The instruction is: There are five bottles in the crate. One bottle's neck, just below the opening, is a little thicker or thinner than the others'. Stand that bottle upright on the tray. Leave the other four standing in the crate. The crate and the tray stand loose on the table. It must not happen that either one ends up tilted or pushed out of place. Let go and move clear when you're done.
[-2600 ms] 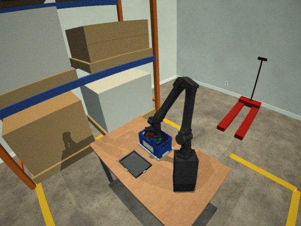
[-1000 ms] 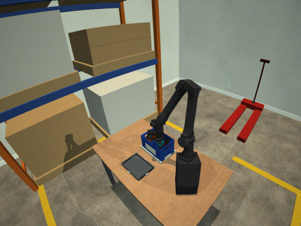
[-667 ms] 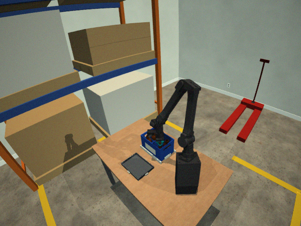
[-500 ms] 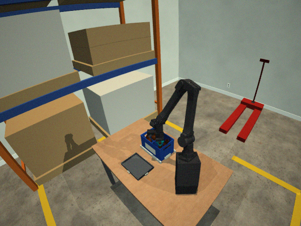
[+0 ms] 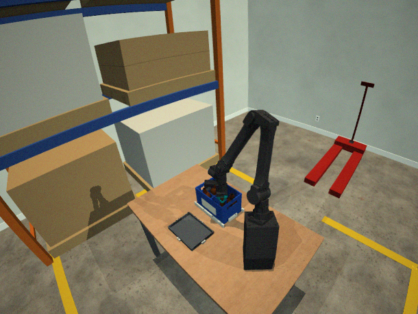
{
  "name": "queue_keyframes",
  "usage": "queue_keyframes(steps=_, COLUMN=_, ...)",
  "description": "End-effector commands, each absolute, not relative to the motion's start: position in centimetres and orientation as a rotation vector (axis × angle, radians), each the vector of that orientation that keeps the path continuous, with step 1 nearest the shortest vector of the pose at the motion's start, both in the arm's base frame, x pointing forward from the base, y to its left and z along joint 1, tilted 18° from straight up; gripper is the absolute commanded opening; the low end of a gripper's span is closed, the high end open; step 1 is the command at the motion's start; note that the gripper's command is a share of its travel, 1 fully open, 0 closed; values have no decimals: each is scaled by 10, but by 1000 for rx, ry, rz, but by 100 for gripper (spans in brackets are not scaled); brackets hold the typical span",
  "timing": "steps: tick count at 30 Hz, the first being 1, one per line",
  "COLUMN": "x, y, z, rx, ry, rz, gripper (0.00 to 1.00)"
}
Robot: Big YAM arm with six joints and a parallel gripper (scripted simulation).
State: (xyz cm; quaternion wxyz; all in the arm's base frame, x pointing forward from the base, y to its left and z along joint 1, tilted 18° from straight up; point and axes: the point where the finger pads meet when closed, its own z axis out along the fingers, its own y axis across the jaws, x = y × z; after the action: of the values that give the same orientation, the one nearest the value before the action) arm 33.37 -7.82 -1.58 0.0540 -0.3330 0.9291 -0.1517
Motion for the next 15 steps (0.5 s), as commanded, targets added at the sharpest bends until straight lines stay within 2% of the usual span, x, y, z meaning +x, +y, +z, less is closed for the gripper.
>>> queue_keyframes(steps=1, x=338, y=-82, z=-14, rx=-1006, ry=2807, rz=-468, gripper=61)
queue_keyframes(steps=15, x=341, y=-83, z=-13, rx=-1004, ry=2806, rz=-469, gripper=61)
